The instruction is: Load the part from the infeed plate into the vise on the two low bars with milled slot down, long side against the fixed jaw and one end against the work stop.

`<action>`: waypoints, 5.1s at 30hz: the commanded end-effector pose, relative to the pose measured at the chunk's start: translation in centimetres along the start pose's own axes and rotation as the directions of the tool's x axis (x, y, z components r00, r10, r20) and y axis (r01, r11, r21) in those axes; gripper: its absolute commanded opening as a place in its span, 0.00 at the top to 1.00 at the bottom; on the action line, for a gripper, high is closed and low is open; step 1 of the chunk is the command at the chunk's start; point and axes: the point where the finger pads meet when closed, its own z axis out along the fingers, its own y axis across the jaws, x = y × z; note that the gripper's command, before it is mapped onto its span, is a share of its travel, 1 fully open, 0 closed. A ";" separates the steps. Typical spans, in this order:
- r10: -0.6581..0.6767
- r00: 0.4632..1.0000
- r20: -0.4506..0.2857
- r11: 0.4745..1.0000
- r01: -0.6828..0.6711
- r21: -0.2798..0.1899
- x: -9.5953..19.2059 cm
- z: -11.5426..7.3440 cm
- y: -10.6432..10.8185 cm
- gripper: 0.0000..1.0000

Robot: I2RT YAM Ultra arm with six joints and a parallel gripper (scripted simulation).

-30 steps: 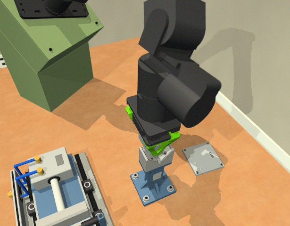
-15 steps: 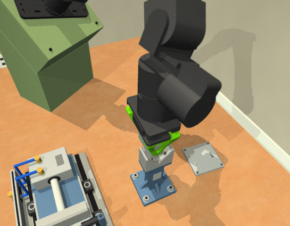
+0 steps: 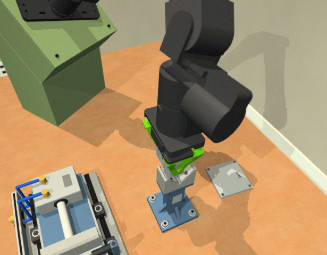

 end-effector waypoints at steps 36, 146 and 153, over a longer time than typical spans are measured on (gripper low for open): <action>0.004 0.964 -0.265 1.000 0.002 0.024 -0.6 -0.9 -0.7 1.00; 0.019 0.728 -0.686 1.000 0.003 0.030 -0.6 -1.0 -0.8 1.00; 0.018 0.727 -0.686 1.000 0.002 0.029 -0.6 -1.0 -0.7 1.00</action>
